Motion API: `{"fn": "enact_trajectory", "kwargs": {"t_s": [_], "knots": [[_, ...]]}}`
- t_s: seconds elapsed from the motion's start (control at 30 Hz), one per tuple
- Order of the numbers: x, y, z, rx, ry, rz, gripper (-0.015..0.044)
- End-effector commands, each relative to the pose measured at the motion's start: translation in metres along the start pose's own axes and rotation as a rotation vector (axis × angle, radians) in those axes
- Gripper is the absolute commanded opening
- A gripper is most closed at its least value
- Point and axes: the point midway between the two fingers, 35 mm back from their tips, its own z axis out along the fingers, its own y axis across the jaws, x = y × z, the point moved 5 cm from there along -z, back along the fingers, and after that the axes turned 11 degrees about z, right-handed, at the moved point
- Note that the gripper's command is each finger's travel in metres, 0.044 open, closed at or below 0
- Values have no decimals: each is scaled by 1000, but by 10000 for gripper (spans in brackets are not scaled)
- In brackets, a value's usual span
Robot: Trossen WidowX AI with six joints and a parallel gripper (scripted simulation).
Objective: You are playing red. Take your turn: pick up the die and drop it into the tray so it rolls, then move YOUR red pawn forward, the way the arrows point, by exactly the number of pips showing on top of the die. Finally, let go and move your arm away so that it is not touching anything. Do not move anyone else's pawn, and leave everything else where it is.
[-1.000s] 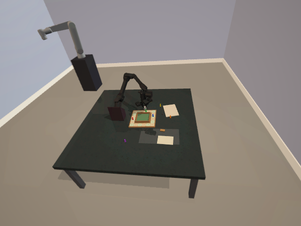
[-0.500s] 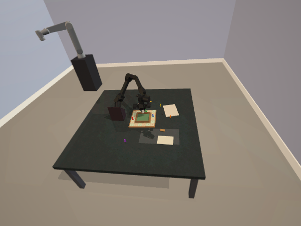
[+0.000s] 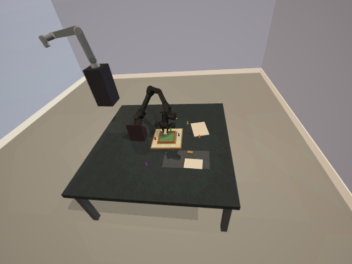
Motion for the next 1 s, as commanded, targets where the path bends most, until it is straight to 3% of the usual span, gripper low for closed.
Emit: {"fn": "enact_trajectory", "kwargs": {"t_s": [0.0, 0.57, 0.7, 0.83, 0.97], "knots": [[6, -2, 3, 0, -125, 4, 0], [26, -14, 18, -190, -627, 25, 0], [29, -14, 16, -204, -642, 26, 0], [52, -8, -20, -205, -642, 25, 0], [53, -8, -23, -205, -642, 25, 0]]}}
